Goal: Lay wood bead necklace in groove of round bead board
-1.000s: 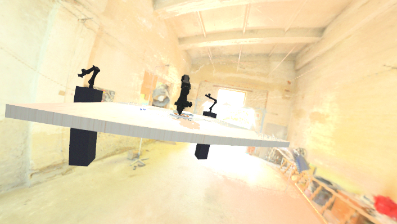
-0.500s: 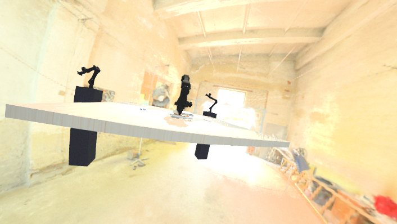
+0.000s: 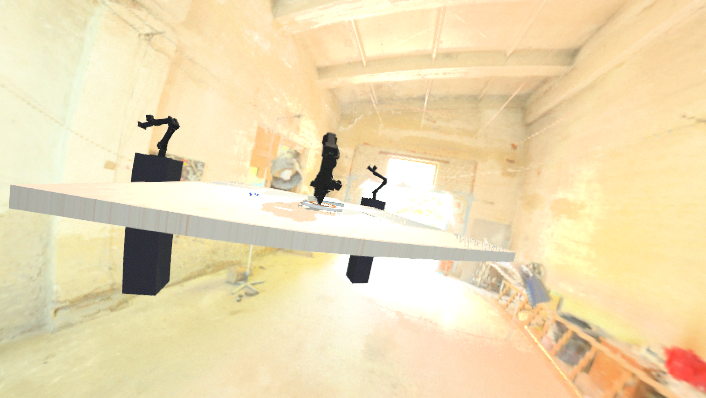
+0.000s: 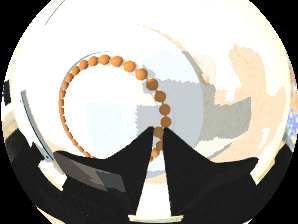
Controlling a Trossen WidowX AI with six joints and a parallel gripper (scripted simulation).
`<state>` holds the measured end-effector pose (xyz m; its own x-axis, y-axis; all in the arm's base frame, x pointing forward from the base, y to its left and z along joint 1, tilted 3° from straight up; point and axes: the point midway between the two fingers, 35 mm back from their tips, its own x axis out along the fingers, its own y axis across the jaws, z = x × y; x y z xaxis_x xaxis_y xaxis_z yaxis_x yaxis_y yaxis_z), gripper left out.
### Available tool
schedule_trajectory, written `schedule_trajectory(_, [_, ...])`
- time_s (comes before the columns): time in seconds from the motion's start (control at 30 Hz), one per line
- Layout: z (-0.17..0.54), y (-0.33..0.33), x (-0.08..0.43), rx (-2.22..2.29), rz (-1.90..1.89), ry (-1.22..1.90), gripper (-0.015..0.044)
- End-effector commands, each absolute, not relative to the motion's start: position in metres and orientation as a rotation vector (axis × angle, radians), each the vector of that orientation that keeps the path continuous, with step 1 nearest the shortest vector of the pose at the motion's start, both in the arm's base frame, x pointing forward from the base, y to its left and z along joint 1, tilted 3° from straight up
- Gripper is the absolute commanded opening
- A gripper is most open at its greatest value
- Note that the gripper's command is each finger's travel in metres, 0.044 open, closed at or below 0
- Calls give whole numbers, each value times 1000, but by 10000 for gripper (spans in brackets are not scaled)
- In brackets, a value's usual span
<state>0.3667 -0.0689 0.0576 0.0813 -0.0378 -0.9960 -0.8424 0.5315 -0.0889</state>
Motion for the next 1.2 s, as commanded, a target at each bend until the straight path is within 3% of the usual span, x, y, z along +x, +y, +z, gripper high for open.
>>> schedule_trajectory(0.0, [63, -68, 366, -840, 727, 1367, 0])
schedule_trajectory(1.0, [56, -70, 376, -840, 727, 1366, 0])
schedule_trajectory(1.17, [60, -71, 377, -841, 715, 1363, 131])
